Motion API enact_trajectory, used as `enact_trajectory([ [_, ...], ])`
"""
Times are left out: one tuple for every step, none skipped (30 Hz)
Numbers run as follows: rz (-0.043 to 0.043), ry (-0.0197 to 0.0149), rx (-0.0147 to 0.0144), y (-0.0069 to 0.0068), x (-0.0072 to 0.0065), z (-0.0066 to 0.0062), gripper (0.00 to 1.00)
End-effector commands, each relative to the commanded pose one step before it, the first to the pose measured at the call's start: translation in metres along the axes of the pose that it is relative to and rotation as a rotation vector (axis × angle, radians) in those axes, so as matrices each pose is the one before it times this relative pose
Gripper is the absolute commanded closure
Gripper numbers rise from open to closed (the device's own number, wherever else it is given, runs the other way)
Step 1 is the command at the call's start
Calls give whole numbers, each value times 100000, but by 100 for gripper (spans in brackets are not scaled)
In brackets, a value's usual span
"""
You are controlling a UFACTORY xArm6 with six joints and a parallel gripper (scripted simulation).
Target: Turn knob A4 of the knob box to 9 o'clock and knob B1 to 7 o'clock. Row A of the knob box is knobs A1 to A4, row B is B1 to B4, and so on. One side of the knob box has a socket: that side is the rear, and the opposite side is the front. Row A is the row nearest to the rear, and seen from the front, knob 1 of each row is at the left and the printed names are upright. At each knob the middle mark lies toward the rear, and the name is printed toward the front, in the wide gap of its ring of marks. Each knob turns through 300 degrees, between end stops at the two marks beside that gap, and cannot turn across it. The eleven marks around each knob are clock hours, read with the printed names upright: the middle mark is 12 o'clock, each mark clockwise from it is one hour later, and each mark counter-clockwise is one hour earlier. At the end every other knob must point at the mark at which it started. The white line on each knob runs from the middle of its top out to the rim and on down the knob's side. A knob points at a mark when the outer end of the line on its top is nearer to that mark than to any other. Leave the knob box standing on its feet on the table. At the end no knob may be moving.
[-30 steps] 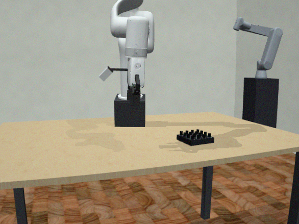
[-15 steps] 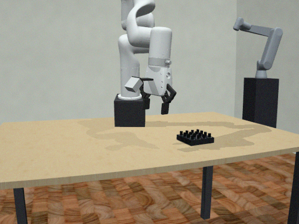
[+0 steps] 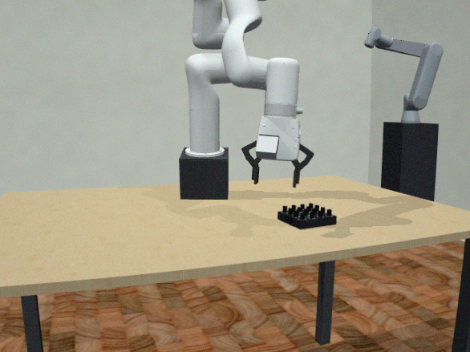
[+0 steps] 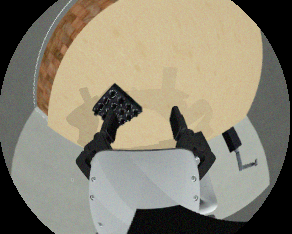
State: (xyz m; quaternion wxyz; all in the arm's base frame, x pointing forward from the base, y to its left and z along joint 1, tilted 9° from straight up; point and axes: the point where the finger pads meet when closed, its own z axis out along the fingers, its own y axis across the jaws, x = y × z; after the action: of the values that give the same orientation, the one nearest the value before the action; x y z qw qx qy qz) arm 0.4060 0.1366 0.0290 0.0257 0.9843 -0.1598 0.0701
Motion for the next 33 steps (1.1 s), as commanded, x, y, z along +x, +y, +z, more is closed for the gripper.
enact_trajectory([
  [-15534, 479, 1655, -1844, -1418, 506, 0],
  [-4252, 128, 284, -511, -391, 158, 0],
  [-4252, 128, 290, -522, -380, 157, 0],
  [-4252, 129, 295, -533, -368, 156, 0],
  [-4252, 130, 301, -544, -356, 155, 0],
  [0, 0, 0, 0, 0, 0, 0],
  [0, 0, 0, 0, 0, 0, 0],
  [-6607, 205, 478, -859, -538, 239, 0],
  [-5833, 184, 434, -779, -446, 210, 0],
  [-3798, 122, 288, -520, -272, 136, 0],
  [-3588, 117, 276, -498, -247, 128, 0],
  [-3940, 130, 308, -553, -261, 140, 0],
  [-3241, 109, 257, -461, -204, 115, 0],
  [-2582, 88, 207, -371, -155, 91, 0],
  [-1975, 68, 160, -286, -114, 70, 0],
  [-1430, 50, 117, -208, -80, 51, 0],
  [-958, 33, 79, -140, -53, 34, 0],
  [-569, 20, 47, -83, -31, 20, 0],
  [-275, 10, 23, -40, -15, 10, 0],
  [-89, 3, 7, -13, -5, 3, 0],
  [-12, 0, 1, -2, -1, 0, 0],
  [0, 0, 0, 0, 0, 0, 0],
  [0, 0, 0, 0, 0, 0, 0],
  [0, 0, 0, 0, 0, 0, 0],
  [0, 0, 0, 0, 0, 0, 0],
  [0, 0, 0, 0, 0, 0, 0],
  [0, 0, 0, 0, 0, 0, 0],
  [0, 0, 0, 0, 0, 0, 0],
  [0, 0, 0, 0, 0, 0, 0],
  [0, 0, 0, 0, 0, 0, 0],
  [0, 0, 0, 0, 0, 0, 0],
  [0, 0, 0, 0, 0, 0, 0],
  [0, 0, 0, 0, 0, 0, 0],
])
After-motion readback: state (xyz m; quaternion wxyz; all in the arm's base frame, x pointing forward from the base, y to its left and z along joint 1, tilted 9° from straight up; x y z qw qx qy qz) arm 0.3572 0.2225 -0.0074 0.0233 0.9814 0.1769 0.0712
